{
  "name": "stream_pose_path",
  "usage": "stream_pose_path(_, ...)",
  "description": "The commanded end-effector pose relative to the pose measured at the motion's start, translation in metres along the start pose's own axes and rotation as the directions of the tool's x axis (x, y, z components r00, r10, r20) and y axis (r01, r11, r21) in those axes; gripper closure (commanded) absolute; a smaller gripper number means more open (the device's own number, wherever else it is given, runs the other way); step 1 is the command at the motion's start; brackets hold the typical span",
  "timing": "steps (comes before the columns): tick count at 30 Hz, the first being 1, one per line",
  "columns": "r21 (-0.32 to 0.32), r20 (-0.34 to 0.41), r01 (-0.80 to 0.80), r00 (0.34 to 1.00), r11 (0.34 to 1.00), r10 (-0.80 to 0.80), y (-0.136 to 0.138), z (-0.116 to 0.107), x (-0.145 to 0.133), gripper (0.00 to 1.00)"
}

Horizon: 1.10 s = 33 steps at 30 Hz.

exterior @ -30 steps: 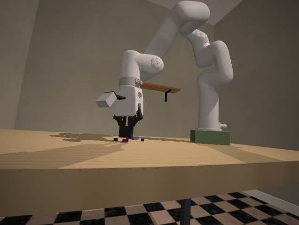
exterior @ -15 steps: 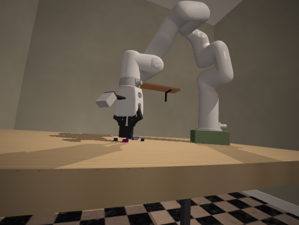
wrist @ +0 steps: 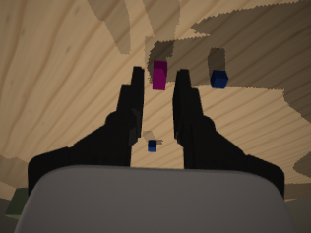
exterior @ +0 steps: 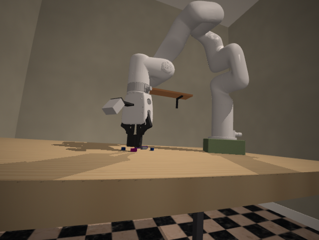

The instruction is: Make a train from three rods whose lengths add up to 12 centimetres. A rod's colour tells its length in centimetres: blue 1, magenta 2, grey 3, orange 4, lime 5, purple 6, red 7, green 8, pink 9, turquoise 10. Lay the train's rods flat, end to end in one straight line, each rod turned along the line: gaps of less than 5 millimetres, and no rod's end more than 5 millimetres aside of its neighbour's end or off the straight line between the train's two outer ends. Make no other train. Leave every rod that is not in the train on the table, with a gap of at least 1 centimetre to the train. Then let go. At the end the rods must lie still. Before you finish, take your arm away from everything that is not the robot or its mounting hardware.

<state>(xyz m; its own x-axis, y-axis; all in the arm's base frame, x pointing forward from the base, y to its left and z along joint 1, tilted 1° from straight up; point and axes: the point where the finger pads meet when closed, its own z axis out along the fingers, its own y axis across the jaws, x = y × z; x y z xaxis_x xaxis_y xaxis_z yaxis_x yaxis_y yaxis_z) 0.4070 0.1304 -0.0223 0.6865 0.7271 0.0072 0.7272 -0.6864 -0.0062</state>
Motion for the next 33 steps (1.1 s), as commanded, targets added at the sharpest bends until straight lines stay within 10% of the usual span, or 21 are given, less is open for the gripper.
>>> stream_pose_path(1,-0.002,-0.003,0.0,1.0,1.0,0.0,0.001,0.0,0.001,0.76)
stream_pose_path(33,-0.002,-0.003,0.0,1.0,1.0,0.0,0.001,0.013,0.001,0.76)
